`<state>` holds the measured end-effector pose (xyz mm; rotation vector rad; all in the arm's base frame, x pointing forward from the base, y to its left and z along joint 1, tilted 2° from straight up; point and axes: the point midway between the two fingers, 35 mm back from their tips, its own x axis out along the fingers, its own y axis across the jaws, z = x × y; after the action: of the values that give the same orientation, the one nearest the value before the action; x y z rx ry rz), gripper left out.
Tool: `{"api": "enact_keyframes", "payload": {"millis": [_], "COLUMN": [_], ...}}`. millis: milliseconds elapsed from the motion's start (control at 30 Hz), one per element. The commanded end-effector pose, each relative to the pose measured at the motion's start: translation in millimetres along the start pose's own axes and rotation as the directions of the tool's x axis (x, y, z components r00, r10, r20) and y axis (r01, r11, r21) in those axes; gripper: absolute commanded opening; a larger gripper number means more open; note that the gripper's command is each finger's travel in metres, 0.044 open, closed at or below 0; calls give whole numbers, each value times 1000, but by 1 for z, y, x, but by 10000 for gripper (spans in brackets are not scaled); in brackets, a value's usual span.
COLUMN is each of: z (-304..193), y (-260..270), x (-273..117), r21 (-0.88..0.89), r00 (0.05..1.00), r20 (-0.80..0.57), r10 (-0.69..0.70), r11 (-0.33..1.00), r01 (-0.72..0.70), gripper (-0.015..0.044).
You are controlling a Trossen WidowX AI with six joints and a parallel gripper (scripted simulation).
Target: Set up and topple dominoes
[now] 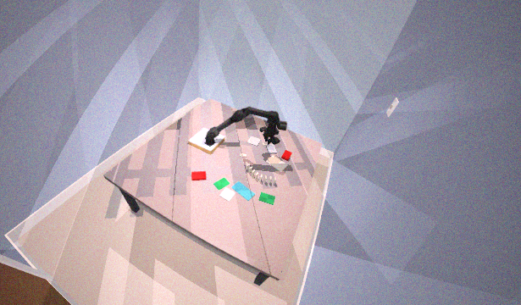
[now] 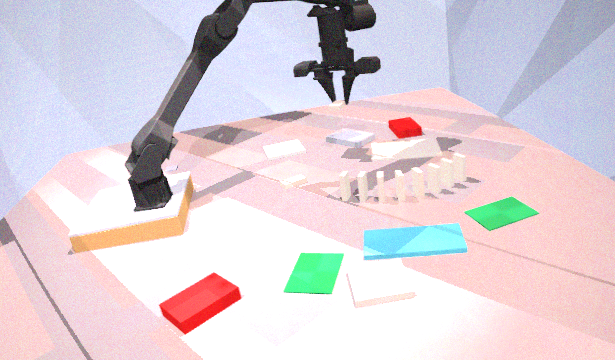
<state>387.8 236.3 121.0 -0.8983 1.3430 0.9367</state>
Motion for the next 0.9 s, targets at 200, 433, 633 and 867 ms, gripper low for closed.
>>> {"api": "enact_keyframes", "payload": {"millis": [200,433,633,867], "z": [16,32,44,46], "y": [-15,-31,-43,-53], "x": [16,34,46,57], "r21": [27,88,132,187], "r00": [995,973,941,909], "r20": [104,230,334,412], "r10": [-10,-30,-48,-55], "r11": [1000,996,991,982], "r01": [8,10,4,-25], "gripper": [107,107,107,107]}}
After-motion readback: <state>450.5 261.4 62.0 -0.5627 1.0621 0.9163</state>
